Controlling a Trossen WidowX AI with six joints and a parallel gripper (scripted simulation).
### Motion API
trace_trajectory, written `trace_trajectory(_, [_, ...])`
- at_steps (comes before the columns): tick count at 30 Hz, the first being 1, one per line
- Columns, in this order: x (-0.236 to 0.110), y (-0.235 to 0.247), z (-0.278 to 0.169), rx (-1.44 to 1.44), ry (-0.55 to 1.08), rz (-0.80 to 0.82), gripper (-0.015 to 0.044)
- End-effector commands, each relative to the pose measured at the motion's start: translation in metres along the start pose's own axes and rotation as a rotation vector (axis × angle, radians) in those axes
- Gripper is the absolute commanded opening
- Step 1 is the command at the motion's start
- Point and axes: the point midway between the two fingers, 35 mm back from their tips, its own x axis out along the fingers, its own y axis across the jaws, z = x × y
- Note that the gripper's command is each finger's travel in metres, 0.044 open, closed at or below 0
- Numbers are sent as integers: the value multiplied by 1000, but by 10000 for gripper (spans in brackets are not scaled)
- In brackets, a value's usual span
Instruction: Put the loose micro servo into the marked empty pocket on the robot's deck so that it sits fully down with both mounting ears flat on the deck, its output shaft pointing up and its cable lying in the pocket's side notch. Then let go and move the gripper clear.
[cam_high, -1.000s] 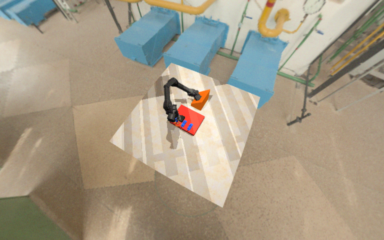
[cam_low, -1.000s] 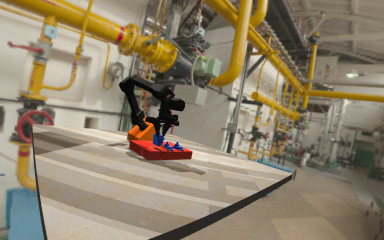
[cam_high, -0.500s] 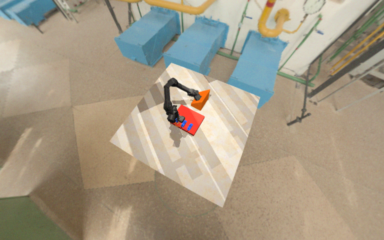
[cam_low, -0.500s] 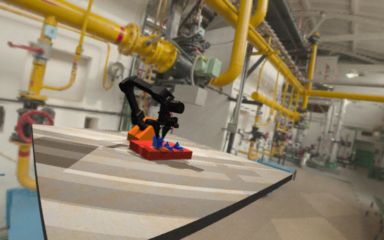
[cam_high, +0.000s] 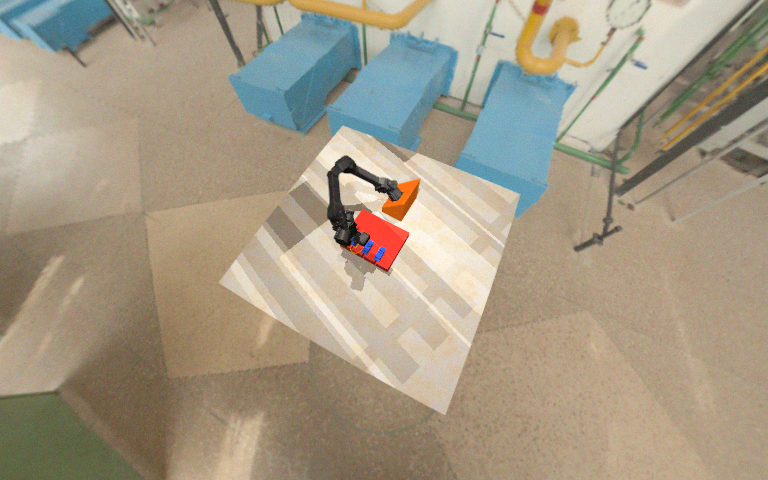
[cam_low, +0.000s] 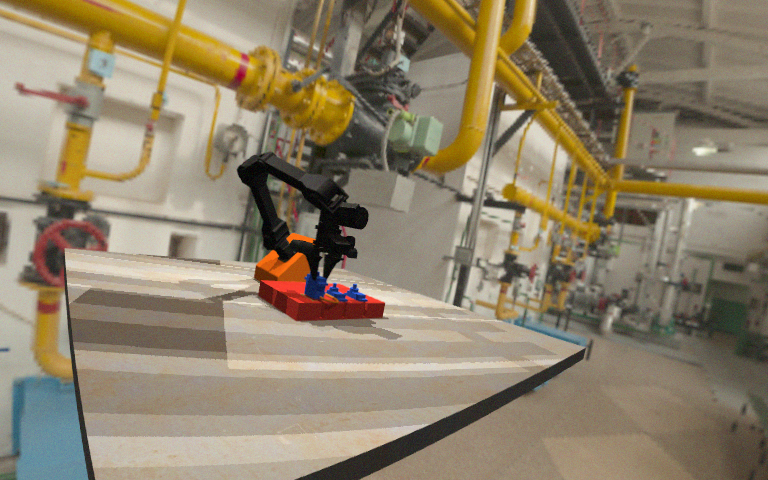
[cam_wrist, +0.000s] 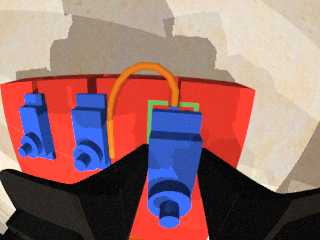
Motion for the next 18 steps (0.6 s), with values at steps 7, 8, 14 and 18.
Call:
trace_trajectory(7, [8, 0, -1, -8, 2, -7, 0])
trace_trajectory(8, [9, 0, -1, -8, 2, -7, 0])
trace_trajectory(14, [11, 0, -1, -8, 2, -7, 0])
trace_trajectory(18, [13, 0, -1, -8, 2, -7, 0])
